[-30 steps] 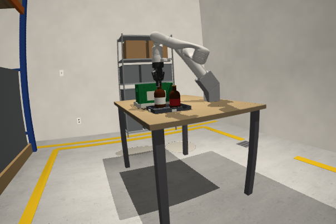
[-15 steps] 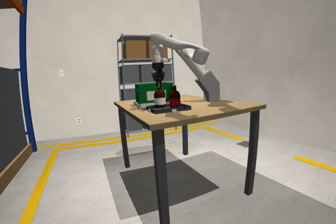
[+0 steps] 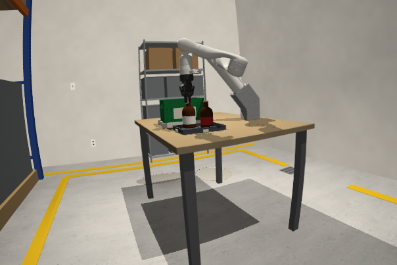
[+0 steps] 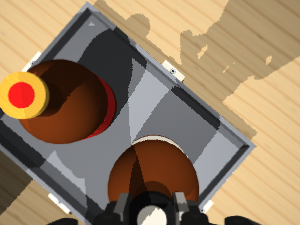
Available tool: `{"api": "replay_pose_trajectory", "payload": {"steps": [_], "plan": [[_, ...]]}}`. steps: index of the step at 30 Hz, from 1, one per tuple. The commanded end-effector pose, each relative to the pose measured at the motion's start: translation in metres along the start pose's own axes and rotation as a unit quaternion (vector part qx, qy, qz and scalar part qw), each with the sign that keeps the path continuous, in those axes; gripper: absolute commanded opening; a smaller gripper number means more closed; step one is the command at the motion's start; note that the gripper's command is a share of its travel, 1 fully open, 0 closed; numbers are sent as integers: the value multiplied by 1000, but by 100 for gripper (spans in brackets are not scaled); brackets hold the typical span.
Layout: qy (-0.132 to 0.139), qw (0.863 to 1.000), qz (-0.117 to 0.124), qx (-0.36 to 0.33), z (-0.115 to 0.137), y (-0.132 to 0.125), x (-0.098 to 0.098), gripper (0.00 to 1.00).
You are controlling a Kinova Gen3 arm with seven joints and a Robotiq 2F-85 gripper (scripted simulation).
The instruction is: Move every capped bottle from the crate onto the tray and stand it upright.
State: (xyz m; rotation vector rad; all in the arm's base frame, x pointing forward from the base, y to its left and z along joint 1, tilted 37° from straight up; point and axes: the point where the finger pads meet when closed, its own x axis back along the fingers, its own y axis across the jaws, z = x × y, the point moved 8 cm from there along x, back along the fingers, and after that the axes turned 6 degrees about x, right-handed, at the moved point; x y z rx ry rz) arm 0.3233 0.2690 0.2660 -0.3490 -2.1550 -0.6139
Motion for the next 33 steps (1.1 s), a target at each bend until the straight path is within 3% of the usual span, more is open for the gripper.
{"api": "replay_pose_trajectory", "payload": {"steps": [1, 33], "plan": [[-2, 1000, 1, -3, -1, 0, -3, 0], [-2, 1000, 1, -3, -1, 0, -8, 0]]}}
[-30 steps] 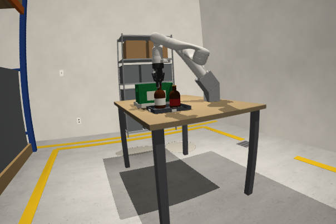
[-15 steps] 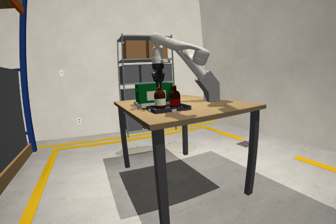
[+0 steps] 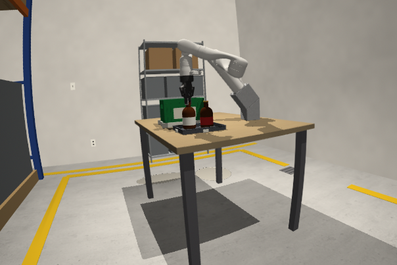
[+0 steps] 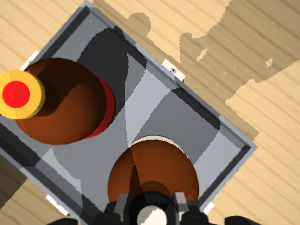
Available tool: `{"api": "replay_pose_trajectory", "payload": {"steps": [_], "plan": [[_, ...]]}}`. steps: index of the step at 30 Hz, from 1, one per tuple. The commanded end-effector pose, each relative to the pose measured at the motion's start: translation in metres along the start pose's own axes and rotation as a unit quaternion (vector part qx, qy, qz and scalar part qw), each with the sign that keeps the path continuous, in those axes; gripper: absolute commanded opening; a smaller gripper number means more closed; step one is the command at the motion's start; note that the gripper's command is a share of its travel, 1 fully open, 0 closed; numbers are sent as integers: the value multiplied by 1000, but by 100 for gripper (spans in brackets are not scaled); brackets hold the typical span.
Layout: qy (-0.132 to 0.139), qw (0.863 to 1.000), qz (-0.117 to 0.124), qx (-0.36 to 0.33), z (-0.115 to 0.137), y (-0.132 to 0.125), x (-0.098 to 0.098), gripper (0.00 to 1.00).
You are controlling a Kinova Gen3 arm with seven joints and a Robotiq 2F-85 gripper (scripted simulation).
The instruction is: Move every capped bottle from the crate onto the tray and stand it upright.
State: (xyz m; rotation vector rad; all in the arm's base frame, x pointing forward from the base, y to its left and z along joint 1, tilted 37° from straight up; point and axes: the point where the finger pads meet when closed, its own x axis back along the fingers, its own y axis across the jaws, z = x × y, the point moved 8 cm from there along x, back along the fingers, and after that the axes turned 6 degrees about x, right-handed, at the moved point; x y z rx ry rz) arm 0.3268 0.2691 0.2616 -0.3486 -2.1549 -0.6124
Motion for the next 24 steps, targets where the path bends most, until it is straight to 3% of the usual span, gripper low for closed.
{"api": "replay_pose_trajectory", "payload": {"steps": [1, 24], "plan": [[-2, 1000, 1, -4, -1, -1, -3, 0], [-1, 1000, 0, -1, 0, 0, -3, 0]]}}
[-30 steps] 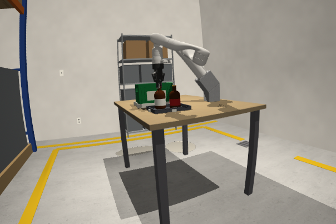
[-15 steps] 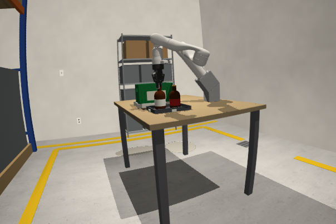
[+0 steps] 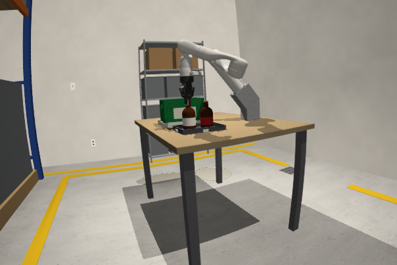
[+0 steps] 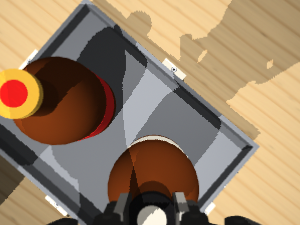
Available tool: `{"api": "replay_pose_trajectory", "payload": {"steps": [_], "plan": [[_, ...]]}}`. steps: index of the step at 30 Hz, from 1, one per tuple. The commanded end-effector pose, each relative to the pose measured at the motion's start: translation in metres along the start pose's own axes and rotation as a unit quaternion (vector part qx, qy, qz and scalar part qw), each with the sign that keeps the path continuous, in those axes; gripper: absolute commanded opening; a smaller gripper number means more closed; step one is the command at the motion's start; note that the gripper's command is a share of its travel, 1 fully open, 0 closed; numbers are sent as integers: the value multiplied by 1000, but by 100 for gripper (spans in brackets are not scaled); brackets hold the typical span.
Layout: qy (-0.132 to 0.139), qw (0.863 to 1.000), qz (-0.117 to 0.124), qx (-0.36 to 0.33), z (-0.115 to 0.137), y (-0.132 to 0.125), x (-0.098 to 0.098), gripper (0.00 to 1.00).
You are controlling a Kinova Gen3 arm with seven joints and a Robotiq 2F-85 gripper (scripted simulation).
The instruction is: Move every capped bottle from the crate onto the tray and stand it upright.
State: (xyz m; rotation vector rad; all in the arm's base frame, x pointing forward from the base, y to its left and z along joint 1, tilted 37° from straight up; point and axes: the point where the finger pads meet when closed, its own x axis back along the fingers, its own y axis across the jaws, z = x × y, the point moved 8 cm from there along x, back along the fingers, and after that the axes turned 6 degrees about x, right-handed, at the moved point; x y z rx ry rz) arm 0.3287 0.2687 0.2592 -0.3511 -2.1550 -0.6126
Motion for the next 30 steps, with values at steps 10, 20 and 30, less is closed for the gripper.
{"api": "replay_pose_trajectory", "payload": {"steps": [10, 20, 30], "plan": [[-1, 1000, 0, -3, -1, -1, -3, 0], [-1, 1000, 0, -1, -1, 0, -2, 0], [-2, 1000, 0, -4, -2, -1, -4, 0]]}}
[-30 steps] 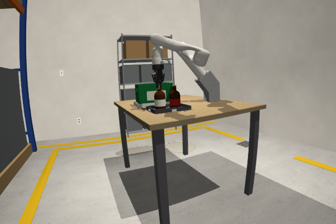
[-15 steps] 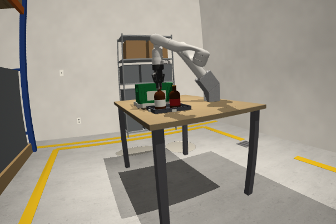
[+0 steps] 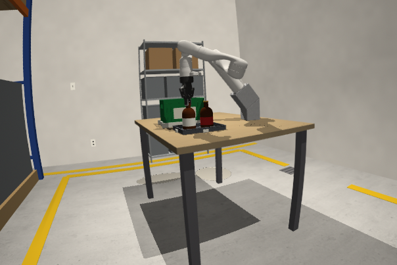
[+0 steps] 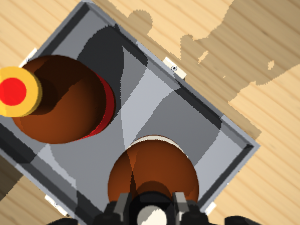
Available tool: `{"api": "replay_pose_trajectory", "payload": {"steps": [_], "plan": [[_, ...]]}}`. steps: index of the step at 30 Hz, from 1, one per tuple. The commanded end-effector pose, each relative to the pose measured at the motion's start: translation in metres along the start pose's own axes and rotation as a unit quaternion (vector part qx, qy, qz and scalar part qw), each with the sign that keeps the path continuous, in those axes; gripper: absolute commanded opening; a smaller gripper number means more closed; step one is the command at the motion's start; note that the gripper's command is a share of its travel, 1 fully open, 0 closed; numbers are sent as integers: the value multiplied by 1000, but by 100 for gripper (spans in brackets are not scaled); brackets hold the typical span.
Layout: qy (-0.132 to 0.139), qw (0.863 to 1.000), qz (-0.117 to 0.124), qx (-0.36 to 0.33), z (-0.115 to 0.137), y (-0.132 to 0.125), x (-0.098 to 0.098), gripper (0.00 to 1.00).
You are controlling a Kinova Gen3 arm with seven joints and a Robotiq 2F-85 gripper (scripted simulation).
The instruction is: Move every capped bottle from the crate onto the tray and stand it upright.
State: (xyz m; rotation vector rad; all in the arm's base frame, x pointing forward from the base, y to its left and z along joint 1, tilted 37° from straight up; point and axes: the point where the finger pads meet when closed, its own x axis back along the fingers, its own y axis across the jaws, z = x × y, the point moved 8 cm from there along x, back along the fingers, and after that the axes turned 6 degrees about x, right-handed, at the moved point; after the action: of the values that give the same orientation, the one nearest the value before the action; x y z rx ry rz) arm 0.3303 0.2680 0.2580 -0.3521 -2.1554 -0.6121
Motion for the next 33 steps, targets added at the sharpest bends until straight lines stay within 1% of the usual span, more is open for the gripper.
{"api": "replay_pose_trajectory", "payload": {"steps": [1, 2, 3, 33], "plan": [[-1, 1000, 0, -4, -1, -1, -2, 0], [-1, 1000, 0, -4, -1, -1, -2, 0], [0, 1000, -1, 0, 0, 0, 0, 100], [0, 1000, -1, 0, 0, 0, 0, 100]]}}
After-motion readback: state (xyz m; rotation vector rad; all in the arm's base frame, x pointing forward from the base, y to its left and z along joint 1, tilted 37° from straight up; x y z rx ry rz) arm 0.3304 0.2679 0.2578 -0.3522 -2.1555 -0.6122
